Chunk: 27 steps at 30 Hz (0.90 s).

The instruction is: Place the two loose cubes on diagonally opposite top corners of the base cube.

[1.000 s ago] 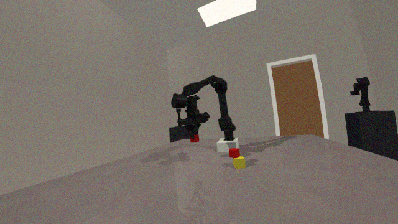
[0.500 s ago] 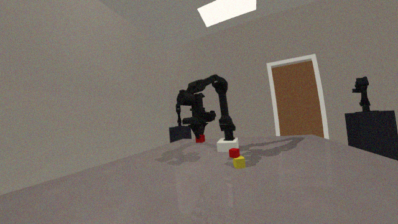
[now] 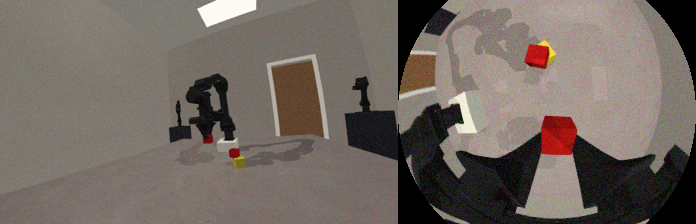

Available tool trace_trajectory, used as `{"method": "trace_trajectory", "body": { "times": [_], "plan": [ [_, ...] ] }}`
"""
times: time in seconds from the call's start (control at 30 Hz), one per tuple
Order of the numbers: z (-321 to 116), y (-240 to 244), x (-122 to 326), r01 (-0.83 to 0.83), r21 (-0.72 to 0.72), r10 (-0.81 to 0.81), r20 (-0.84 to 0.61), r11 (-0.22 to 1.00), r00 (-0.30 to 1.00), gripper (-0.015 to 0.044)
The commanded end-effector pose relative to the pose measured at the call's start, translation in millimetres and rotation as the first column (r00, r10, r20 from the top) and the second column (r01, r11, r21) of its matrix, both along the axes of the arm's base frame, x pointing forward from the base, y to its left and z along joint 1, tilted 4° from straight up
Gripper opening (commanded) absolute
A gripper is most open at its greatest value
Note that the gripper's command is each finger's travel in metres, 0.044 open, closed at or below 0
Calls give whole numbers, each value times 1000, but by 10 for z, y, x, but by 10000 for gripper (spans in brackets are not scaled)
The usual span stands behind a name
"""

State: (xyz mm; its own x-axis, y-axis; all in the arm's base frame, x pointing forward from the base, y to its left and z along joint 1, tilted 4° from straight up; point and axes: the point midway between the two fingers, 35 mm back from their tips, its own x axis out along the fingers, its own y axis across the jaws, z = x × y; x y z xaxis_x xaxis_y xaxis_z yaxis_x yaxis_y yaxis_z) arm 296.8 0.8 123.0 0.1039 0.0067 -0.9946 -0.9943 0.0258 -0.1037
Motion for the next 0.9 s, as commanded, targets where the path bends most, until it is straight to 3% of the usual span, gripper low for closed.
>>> {"method": "trace_trajectory", "body": {
  "times": [0.0, 0.87],
  "plan": [
    [-22, 119, 11, 20, -2, -20, -9, 1000, 1000, 105],
    [-31, 963, -68, 140, 18, -140, -10, 990, 990, 105]
  ]
}}
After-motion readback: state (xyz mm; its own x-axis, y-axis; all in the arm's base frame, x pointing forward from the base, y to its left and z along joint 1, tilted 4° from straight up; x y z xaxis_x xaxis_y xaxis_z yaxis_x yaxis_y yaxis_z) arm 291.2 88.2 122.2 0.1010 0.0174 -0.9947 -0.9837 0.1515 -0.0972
